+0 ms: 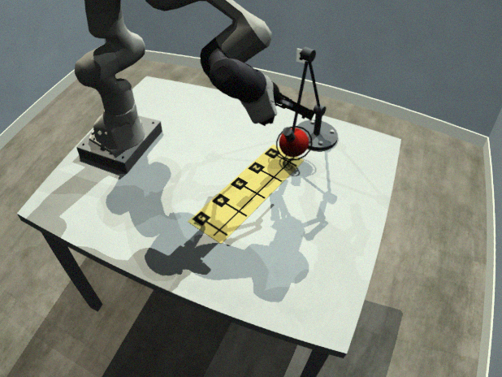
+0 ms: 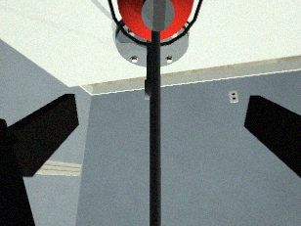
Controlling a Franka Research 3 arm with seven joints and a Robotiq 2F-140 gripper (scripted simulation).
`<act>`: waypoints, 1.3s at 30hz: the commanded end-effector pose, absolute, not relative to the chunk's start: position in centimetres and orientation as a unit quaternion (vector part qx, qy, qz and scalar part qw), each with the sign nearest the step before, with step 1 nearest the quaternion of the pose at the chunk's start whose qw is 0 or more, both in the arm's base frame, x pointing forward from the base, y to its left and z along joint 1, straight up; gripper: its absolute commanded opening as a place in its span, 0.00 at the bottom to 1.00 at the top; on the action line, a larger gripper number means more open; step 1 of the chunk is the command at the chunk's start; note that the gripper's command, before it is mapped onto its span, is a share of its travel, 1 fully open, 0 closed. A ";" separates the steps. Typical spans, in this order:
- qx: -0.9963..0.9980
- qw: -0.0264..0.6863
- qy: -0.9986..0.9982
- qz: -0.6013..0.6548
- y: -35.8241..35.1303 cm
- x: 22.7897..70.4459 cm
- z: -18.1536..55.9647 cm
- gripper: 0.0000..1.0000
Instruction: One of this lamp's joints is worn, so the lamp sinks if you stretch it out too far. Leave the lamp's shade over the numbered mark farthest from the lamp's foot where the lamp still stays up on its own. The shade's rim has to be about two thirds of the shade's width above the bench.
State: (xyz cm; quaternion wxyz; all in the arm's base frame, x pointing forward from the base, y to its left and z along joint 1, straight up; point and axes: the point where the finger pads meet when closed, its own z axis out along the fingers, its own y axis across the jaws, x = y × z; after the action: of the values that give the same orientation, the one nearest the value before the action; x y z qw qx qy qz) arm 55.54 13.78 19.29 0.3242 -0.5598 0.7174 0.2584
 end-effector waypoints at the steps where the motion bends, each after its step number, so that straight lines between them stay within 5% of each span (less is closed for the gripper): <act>1: -0.559 0.326 0.718 0.255 14.4 55.9 18.7 1.00; 37: -0.556 0.327 0.722 0.252 17.6 56.9 16.0 1.00; 38: -0.555 0.326 0.722 0.252 17.6 56.8 16.0 0.10; 39: -0.555 0.326 0.722 0.253 17.6 56.8 16.0 0.10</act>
State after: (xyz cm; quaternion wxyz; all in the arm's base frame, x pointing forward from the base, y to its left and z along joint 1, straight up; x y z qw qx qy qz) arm 56.59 17.64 15.92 0.3235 -0.5535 0.7235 0.2561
